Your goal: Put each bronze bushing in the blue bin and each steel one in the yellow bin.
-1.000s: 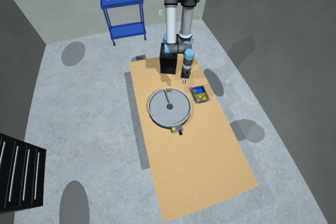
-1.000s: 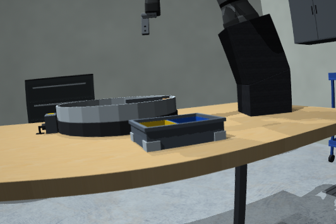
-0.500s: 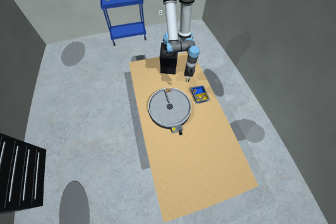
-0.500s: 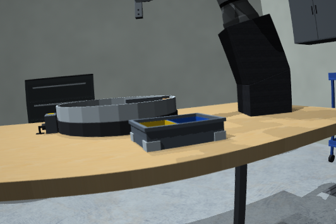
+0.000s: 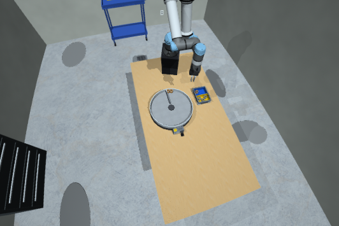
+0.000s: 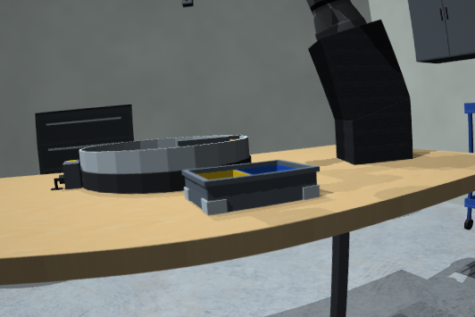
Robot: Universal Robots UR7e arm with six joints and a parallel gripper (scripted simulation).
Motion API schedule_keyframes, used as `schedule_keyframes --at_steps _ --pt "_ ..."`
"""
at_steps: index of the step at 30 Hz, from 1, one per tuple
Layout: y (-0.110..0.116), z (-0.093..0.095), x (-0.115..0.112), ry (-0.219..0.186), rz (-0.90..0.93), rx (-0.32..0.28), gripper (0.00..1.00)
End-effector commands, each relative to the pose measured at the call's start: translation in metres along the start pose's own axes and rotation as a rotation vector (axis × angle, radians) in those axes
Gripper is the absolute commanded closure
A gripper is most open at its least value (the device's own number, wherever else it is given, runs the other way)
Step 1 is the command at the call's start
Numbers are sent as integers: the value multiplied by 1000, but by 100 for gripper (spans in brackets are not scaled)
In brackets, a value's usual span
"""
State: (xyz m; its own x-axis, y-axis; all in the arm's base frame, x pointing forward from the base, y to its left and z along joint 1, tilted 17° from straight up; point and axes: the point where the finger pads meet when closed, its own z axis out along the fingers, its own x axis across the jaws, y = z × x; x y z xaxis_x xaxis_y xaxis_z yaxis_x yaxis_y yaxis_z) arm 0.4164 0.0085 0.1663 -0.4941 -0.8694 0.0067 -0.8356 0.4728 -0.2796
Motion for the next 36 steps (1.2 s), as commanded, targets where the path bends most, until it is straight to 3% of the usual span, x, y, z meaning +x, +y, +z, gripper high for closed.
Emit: schedule_keyframes --at_steps 1,20,23,27,30,34,36 --pt "-1 -3 -1 1 1 -1 60" --pt "-1 -3 -1 -7 -101 7 60" --pt "4 12 8 -6 -270 8 60" --pt "5 14 9 -6 -300 8 60" --pt "8 25 16 -5 -431 8 60" --pt "8 26 16 -5 -434 8 60" --pt "12 36 23 -4 -559 9 60"
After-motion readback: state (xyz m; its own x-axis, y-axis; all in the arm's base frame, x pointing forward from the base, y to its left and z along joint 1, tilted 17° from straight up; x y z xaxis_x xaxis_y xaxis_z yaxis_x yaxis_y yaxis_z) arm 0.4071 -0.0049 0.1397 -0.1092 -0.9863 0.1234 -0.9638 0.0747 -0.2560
